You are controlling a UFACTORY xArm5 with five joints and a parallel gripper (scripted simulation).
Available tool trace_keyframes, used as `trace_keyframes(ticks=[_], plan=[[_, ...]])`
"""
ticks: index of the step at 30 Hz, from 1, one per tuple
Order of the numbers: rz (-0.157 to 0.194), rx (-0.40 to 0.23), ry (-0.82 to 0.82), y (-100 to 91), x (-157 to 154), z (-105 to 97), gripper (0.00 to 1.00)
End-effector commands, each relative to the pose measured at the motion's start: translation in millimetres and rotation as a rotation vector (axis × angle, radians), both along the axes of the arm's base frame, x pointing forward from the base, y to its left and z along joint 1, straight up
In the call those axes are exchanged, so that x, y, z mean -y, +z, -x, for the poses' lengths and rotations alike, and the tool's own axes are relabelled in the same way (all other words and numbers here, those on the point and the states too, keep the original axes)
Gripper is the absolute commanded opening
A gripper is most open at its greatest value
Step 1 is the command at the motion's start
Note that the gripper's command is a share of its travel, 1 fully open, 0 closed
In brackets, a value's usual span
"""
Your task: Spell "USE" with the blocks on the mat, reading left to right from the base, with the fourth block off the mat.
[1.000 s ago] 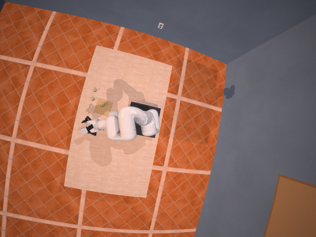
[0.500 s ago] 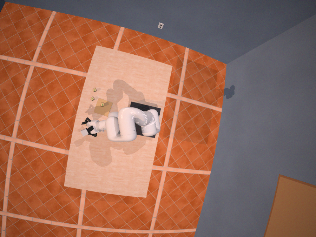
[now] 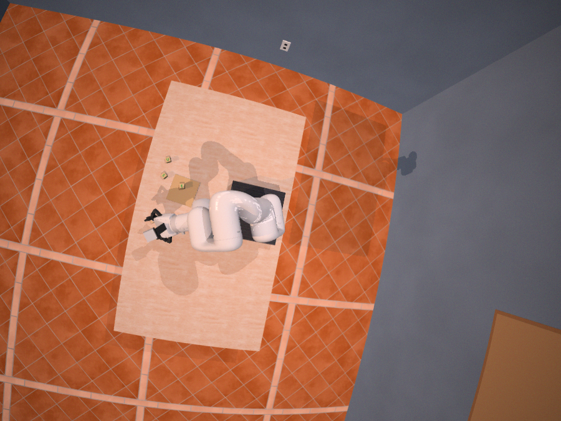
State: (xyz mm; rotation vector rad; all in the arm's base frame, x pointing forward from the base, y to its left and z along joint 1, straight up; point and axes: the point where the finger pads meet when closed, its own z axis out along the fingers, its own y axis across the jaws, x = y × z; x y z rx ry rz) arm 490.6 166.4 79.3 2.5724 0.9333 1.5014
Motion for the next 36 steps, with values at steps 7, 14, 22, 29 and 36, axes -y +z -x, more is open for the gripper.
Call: trace_keyframes(ticks=[7,14,22,29,36], plan=[[-0.001,0.003,0.0,1.2,0,-1,1.0],[-0.001,0.003,0.0,1.2,0,-1,1.0],[-0.017,-0.034,-0.048,1.8,14,-8,1.0],[-0.068,-0.143,-0.2,5.2,62,-23,1.0],[-0.121,-0.239,-0.347,10.2,107,-29,1.0]])
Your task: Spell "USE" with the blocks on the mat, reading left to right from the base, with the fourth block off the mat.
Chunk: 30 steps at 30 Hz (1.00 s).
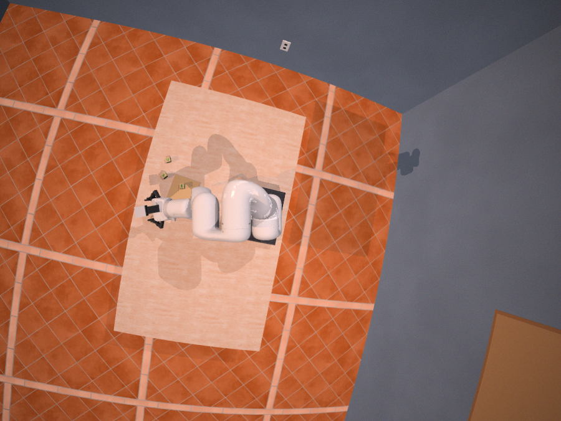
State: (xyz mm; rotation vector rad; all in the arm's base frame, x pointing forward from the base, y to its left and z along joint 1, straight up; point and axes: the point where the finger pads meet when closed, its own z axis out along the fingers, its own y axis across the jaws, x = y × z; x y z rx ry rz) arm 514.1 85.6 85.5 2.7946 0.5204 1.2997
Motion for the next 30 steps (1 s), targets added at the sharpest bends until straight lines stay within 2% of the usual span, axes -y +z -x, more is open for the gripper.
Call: trace_keyframes(ticks=[1,4,5,14,19,21,23,30], plan=[[-0.036,-0.078,-0.107,4.9,33,-6,1.0],[-0.044,-0.091,-0.128,5.7,39,-6,1.0],[-0.067,-0.128,-0.191,8.5,58,-5,1.0],[-0.126,-0.217,-0.35,16.6,105,3,1.0],[-0.174,-0.282,-0.475,24.0,139,15,1.0],[-0.174,-0.282,-0.475,24.0,139,15,1.0],[-0.206,-0.322,-0.557,29.2,160,25,1.0],[-0.246,-0.37,-0.661,36.3,185,40,1.0]])
